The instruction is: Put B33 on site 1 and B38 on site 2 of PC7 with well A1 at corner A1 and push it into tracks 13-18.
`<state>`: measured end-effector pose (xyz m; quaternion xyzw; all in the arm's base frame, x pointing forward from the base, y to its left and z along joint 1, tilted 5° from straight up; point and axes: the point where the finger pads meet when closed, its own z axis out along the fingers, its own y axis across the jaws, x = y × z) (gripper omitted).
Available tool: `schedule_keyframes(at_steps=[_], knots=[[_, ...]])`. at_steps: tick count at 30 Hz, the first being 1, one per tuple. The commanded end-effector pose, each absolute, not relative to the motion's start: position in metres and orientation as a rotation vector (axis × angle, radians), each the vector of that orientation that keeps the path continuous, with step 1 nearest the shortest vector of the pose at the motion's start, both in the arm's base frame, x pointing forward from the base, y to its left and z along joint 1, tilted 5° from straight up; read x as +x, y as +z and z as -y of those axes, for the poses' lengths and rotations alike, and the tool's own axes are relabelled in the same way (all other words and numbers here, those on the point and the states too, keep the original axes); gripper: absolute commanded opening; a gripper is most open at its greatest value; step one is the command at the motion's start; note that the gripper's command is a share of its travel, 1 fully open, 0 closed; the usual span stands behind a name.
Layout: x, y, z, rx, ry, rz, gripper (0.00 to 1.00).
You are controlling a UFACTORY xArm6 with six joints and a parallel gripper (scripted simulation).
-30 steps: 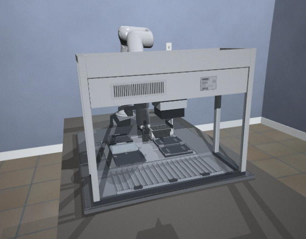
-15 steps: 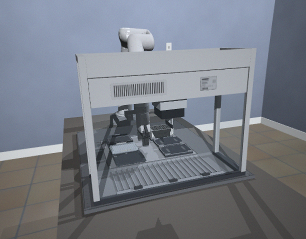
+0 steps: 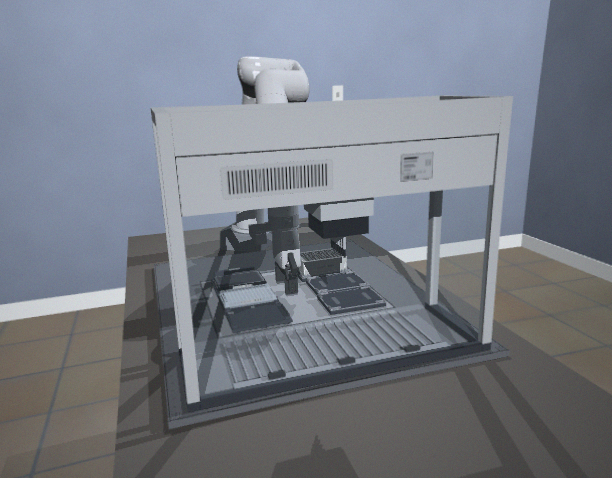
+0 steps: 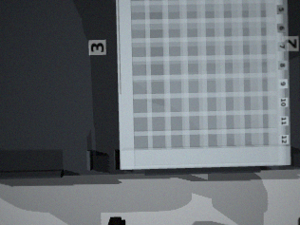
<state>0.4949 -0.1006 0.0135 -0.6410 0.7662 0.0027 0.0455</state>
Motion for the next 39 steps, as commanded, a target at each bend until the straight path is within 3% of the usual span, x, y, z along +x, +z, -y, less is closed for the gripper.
schedule_keyframes(at_steps=[1, 39], knots=[[0.497, 0.012, 0.101, -1.956, 0.003, -2.338, 1.0], [0.498, -0.004, 0.1, -1.956, 0.003, -2.338, 1.0]])
